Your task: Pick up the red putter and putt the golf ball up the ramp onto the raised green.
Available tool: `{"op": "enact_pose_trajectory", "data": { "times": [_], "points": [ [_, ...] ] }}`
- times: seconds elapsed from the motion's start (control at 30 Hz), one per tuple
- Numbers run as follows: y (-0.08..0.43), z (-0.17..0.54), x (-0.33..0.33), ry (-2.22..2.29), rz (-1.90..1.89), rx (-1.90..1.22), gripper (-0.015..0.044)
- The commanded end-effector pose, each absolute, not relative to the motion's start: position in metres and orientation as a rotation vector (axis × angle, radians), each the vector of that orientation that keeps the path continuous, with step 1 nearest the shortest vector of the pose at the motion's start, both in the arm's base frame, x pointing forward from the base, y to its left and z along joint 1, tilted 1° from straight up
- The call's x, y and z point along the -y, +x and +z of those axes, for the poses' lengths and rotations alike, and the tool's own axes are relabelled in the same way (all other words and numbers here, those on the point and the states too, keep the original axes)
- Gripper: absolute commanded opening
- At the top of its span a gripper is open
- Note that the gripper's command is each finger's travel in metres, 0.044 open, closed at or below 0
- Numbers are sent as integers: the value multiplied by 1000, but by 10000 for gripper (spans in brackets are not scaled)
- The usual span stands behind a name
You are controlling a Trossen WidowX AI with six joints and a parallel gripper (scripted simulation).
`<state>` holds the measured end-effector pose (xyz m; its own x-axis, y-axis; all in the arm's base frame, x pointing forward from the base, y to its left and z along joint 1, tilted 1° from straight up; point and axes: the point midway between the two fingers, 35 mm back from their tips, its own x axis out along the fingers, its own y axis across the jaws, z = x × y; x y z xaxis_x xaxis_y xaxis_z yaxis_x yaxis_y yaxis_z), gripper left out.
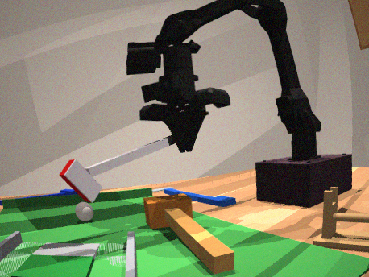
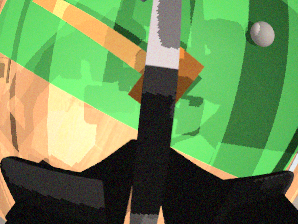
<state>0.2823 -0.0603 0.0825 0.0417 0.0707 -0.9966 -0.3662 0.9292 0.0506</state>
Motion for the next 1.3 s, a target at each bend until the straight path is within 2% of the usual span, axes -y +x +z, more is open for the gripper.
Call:
{"op": "enact_pose_trajectory", "data": {
  "times": [0.0,0.5,1.27],
  "points": [
    [281,85,79,-157,230,-1511,0],
    [251,92,157,223,-237,-1551,0],
    [251,43,158,228,-242,-1551,0]
  ]
}}
